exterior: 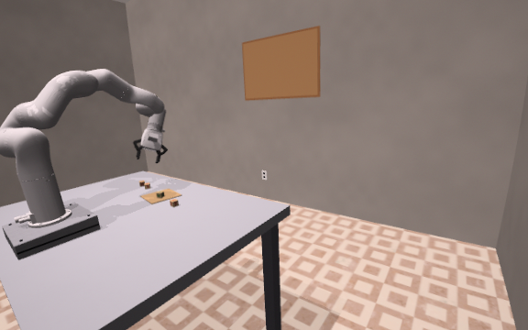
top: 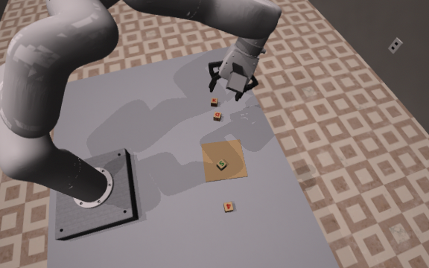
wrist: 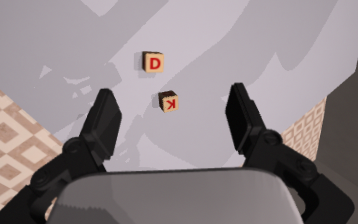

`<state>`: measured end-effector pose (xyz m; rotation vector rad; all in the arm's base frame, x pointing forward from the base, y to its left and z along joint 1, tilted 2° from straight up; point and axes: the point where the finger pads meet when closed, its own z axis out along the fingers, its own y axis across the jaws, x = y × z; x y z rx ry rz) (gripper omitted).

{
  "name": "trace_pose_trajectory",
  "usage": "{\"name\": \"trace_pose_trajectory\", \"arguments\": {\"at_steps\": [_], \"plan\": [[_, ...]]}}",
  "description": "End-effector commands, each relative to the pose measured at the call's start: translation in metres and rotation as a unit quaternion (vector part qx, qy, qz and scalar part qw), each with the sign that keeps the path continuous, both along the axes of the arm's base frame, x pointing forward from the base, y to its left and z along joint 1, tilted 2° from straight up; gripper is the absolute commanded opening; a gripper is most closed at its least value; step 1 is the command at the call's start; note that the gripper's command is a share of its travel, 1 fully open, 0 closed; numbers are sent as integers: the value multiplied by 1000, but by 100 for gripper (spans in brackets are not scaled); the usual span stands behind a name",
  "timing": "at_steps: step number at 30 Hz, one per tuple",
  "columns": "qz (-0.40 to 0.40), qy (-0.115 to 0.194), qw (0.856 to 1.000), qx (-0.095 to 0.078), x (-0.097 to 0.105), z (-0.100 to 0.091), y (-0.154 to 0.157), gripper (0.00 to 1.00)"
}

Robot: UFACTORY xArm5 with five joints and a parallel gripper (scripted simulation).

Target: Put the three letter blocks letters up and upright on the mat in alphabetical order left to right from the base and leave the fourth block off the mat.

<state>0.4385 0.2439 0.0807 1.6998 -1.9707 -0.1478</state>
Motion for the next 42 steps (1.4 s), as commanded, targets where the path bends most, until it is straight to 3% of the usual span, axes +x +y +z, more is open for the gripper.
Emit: {"name": "trace_pose_trajectory", "arguments": {"at_steps": [1,3,4,6,8,11,13,15,18,20,23,26,28,32,40,42], "plan": [[52,-3,998,47,8,19,-16,100],[77,-3,995,67,10,27,-25,100],[77,-3,995,67,10,27,-25,100],[114,-4,989,96,13,39,-37,100],[114,-4,989,96,13,39,-37,100],[168,-8,977,133,17,55,-56,100],[176,-8,975,138,17,57,-59,100],[218,-12,962,164,18,69,-73,100],[257,-17,948,186,18,79,-86,100],[269,-18,944,192,18,83,-90,100],[319,-24,922,216,17,95,-107,100],[319,-24,922,216,17,95,-107,100],[372,-31,897,237,14,107,-125,100],[420,-38,871,253,10,118,-142,100],[530,-51,801,275,-2,140,-178,100],[530,-51,801,275,-2,140,-178,100]]}}
